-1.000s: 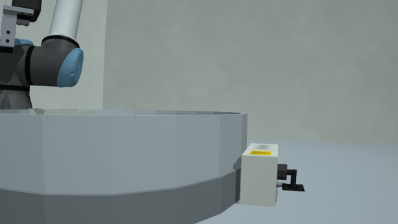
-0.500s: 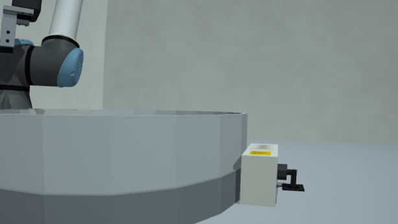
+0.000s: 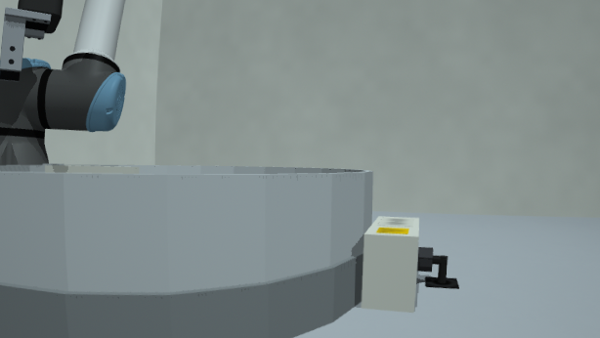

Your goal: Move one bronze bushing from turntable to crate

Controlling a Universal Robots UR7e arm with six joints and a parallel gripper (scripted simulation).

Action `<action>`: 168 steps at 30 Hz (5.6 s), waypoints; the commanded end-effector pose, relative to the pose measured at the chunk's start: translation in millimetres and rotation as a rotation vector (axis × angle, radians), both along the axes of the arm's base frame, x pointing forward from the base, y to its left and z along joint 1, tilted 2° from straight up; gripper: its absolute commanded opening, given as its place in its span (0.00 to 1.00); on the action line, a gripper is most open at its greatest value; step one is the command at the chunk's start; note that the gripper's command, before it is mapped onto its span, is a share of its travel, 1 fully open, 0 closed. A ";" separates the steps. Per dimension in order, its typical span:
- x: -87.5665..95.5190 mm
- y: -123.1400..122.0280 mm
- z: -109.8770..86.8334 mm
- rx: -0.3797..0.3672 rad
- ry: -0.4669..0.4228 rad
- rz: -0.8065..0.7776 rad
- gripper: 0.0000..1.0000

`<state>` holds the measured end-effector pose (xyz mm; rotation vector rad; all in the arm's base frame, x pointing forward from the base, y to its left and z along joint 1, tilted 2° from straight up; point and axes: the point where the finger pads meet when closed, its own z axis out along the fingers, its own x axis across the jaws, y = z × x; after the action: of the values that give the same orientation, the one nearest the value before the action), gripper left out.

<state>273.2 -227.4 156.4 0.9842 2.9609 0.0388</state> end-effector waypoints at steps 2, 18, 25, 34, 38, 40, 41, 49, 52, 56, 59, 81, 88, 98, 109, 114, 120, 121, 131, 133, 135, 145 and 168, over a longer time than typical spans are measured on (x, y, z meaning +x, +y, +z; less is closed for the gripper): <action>0.2 -0.3 0.4 -0.001 -0.001 0.000 1.00; 9.7 -11.1 -30.6 -0.001 -0.001 0.000 0.34; 9.7 -11.1 -30.6 -0.001 -0.001 0.000 0.34; 19.0 -21.7 -61.1 -0.001 -0.001 0.000 0.34; 19.0 -21.7 -61.1 -0.001 -0.001 0.000 0.34; 19.0 -21.7 -61.1 -0.001 -0.001 0.000 0.34; 19.0 -21.7 -61.1 -0.001 -0.001 0.000 0.34; 18.8 -21.4 -60.6 -0.001 -0.001 0.000 0.48; 18.8 -21.4 -60.6 -0.001 -0.001 0.000 0.48; 18.8 -21.4 -60.6 -0.001 -0.001 0.000 0.48; 18.8 -21.4 -60.6 -0.001 -0.001 0.000 0.48; 18.8 -21.4 -60.6 -0.001 -0.001 0.000 0.48; 18.8 -21.4 -60.6 -0.001 -0.001 0.000 0.48; 18.8 -21.4 -60.6 -0.001 -0.001 0.000 0.45; 18.8 -21.4 -60.6 -0.001 -0.001 0.000 0.45; 18.8 -21.4 -60.6 -0.001 -0.001 0.000 0.45; 18.8 -21.4 -60.6 -0.001 -0.001 0.000 0.45; 18.8 -21.4 -60.6 -0.001 -0.001 0.000 0.45; 18.8 -21.4 -60.6 -0.001 -0.001 0.000 0.45; 18.8 -21.4 -60.6 -0.001 -0.001 0.000 0.45; 18.8 -21.4 -60.6 -0.001 -0.001 0.000 0.45; 18.8 -21.4 -60.6 -0.001 -0.001 0.000 0.45; 19.8 -21.3 -87.4 -0.001 -0.001 0.000 0.45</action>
<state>292.5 -248.4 77.4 0.9841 2.9610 0.0391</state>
